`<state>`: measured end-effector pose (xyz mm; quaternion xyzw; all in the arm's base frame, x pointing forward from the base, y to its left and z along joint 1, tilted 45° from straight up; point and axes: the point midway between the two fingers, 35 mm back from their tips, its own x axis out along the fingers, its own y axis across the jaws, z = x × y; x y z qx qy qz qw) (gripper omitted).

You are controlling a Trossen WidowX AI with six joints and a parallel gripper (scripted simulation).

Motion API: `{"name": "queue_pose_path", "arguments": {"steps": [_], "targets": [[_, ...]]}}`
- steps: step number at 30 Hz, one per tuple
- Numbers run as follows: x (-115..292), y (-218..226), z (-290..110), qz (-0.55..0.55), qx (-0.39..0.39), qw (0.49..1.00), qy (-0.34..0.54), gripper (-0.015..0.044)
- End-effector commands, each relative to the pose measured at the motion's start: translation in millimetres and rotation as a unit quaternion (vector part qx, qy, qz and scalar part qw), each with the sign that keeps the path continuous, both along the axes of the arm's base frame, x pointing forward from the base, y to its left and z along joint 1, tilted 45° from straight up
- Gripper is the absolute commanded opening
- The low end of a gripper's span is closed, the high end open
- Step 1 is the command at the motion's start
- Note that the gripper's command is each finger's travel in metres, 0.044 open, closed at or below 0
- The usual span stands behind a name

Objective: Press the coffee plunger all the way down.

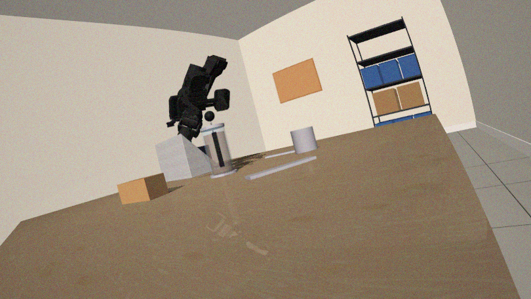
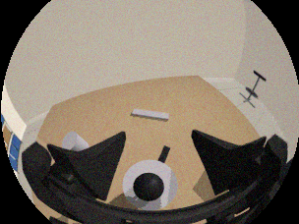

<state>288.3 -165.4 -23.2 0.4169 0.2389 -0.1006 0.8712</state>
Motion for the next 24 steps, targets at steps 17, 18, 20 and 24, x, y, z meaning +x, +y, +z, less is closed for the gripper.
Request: {"name": "queue_pose_path", "arguments": {"steps": [17,18,20,24], "targets": [[-51.8,-29.5,70.9,0.005,0.005,1.000,0.005,0.0440],[-51.7,-29.5,70.6,0.005,0.005,1.000,0.005,0.0440],[-51.4,-29.0,70.4,0.006,0.005,1.000,0.005,0.0440],[-51.4,-29.0,70.4,0.006,0.005,1.000,0.005,0.0440]]}}
